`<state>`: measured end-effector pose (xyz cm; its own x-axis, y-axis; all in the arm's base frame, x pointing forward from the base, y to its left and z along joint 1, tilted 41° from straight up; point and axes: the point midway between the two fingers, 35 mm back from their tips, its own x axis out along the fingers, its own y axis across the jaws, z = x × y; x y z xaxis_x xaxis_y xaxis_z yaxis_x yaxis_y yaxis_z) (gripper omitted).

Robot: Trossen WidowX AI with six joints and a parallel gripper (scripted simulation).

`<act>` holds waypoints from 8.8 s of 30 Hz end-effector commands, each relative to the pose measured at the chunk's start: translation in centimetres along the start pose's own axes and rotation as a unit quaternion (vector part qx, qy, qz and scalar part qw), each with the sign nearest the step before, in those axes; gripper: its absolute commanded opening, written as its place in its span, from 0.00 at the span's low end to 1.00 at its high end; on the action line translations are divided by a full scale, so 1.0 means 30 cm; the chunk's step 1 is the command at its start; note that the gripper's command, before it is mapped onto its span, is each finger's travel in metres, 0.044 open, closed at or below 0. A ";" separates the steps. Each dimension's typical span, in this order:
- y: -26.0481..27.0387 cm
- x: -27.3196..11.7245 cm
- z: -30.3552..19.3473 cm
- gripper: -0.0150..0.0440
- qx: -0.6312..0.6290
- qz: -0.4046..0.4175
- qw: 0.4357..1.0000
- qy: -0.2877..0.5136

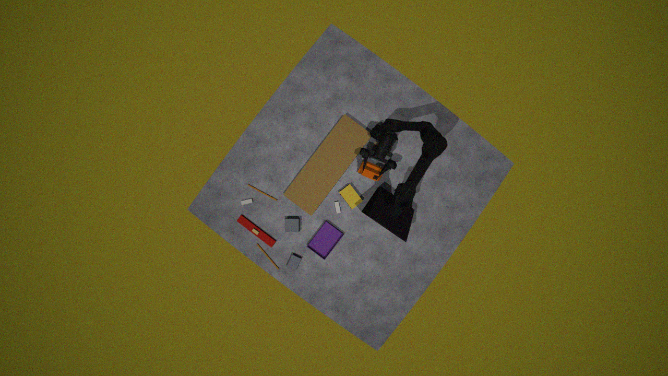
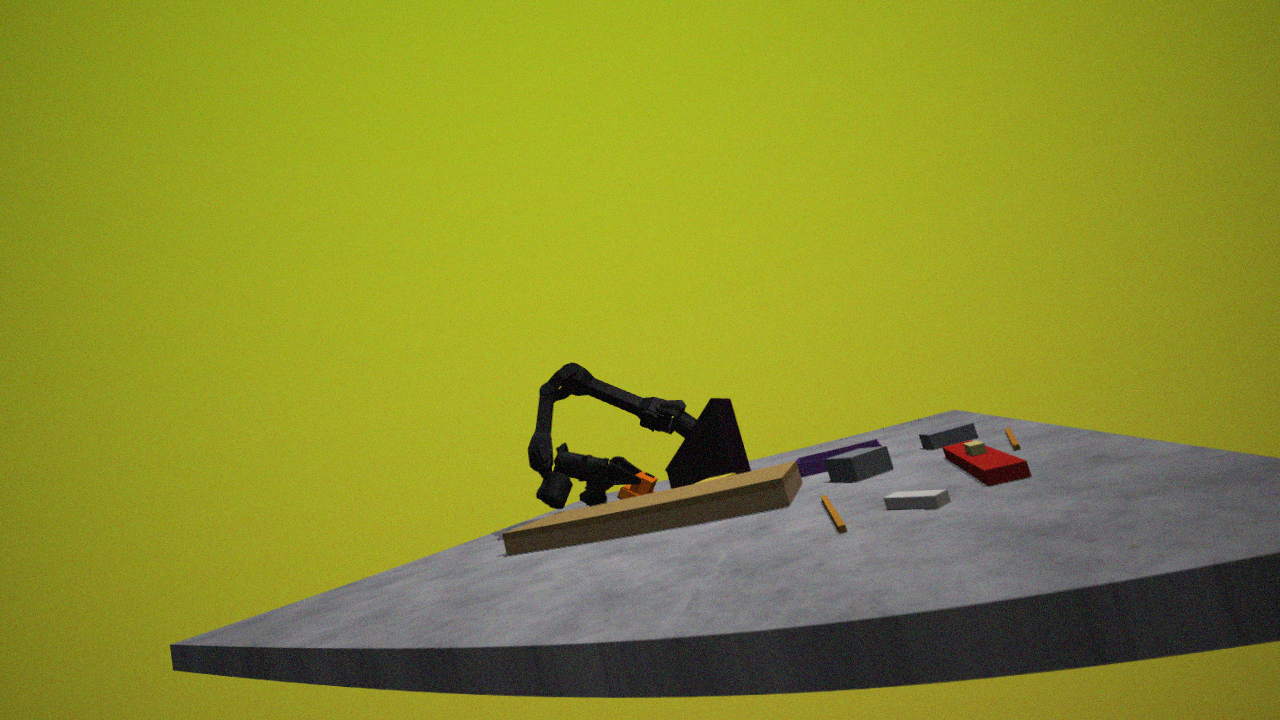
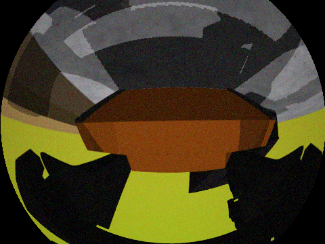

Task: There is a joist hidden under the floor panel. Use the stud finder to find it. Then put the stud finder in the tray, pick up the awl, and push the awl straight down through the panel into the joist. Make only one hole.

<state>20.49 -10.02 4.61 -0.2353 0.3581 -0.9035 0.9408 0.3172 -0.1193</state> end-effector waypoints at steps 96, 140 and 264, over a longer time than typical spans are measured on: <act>0.001 -0.062 0.001 1.00 0.000 0.000 1.000 0.000; 0.003 -0.059 -0.091 1.00 -0.643 -0.294 0.536 -0.461; 0.253 -0.346 -0.237 0.25 -0.603 -0.272 0.569 -0.489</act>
<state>27.15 -4.98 15.42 0.3852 -0.5502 -0.7409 -0.2200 0.7250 -0.6527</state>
